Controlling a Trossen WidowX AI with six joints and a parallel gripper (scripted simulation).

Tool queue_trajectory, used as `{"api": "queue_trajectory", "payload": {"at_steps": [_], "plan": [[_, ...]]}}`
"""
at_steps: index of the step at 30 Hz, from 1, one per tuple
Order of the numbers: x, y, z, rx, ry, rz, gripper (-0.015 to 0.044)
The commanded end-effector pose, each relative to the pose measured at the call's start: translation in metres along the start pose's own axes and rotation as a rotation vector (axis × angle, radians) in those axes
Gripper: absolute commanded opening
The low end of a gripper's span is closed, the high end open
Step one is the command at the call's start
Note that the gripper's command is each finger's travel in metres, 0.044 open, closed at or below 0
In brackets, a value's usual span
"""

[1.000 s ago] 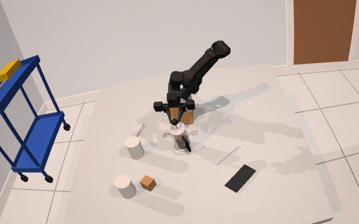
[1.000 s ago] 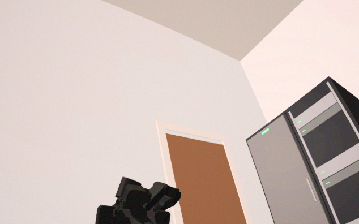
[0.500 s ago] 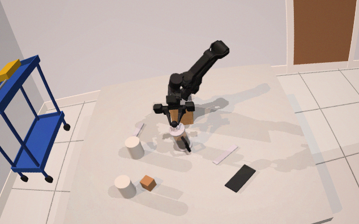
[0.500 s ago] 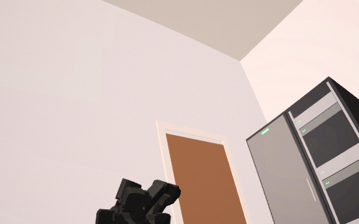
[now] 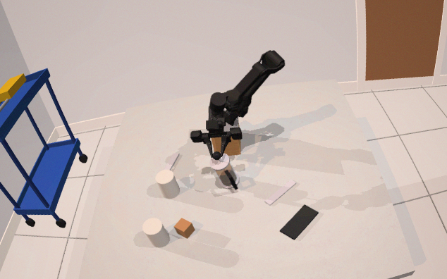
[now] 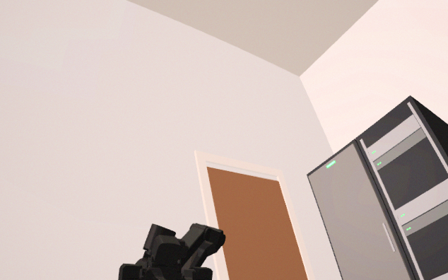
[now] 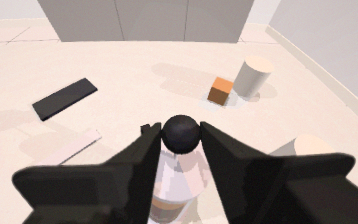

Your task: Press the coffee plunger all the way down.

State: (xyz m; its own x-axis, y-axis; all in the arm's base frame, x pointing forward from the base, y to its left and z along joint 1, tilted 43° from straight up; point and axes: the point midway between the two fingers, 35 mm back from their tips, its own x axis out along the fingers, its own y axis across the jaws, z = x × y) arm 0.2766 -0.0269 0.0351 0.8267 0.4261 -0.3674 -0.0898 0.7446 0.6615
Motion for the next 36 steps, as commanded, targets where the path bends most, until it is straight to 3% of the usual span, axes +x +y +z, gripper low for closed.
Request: {"api": "queue_trajectory", "payload": {"at_steps": [1,36], "plan": [[0.0025,0.0003,-0.0061,0.023,0.023,0.010,0.0129],[0.0034,-0.0020,-0.0010,0.010,0.011,0.006,0.0129]]}}
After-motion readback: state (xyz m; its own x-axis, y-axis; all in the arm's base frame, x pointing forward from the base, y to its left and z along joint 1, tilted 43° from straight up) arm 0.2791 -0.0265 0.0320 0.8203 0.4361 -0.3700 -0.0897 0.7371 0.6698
